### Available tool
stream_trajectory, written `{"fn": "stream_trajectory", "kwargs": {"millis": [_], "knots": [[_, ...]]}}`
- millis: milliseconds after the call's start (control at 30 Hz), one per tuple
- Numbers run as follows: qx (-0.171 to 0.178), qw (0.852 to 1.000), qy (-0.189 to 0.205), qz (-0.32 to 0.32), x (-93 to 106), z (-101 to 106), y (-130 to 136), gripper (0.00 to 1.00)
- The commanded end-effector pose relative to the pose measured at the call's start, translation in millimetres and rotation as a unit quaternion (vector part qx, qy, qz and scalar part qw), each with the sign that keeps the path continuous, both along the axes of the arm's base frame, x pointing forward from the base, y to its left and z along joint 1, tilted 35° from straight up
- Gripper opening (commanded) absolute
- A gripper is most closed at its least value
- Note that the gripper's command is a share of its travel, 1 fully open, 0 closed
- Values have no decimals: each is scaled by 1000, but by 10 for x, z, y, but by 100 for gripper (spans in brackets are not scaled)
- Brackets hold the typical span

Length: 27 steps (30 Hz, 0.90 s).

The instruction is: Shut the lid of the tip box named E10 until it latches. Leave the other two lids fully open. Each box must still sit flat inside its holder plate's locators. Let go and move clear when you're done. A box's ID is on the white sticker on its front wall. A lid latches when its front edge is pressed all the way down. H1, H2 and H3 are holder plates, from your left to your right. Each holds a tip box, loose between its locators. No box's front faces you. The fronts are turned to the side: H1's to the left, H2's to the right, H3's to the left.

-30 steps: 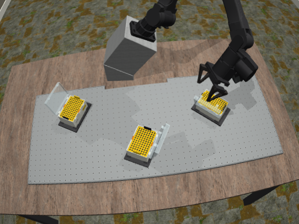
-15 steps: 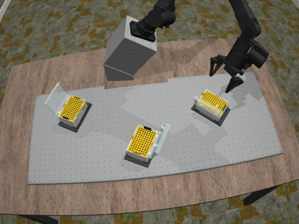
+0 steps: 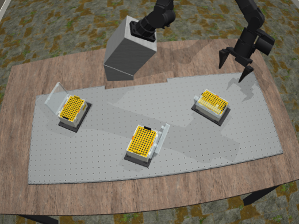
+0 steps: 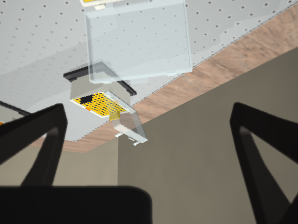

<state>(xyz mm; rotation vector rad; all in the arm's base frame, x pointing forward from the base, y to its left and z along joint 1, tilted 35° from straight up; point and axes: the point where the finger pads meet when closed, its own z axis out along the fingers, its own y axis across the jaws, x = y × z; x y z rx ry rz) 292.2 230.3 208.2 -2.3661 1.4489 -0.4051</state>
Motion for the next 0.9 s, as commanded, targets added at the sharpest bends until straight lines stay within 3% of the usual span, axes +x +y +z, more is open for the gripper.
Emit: {"fn": "stream_trajectory", "kwargs": {"millis": [0,67,100,133,167,200,267,400,467,600,633,867], "knots": [[12,999,-26,28,-18,353,133,100],[10,999,-32,43,-57,367,152,100],[-2,998,-28,58,-142,221,120,100],[-1,997,-38,73,-162,237,157,100],[-1,995,-45,88,-191,269,185,100],[9,994,-57,90,-171,522,265,100],[8,994,-55,90,-240,580,309,100],[1,996,-41,81,-267,515,389,100],[-16,997,-24,69,-276,282,233,100],[-14,997,-25,69,-271,306,243,100],[-8,996,-32,81,-307,257,363,100],[-9,996,-32,81,-281,-35,559,100]]}}
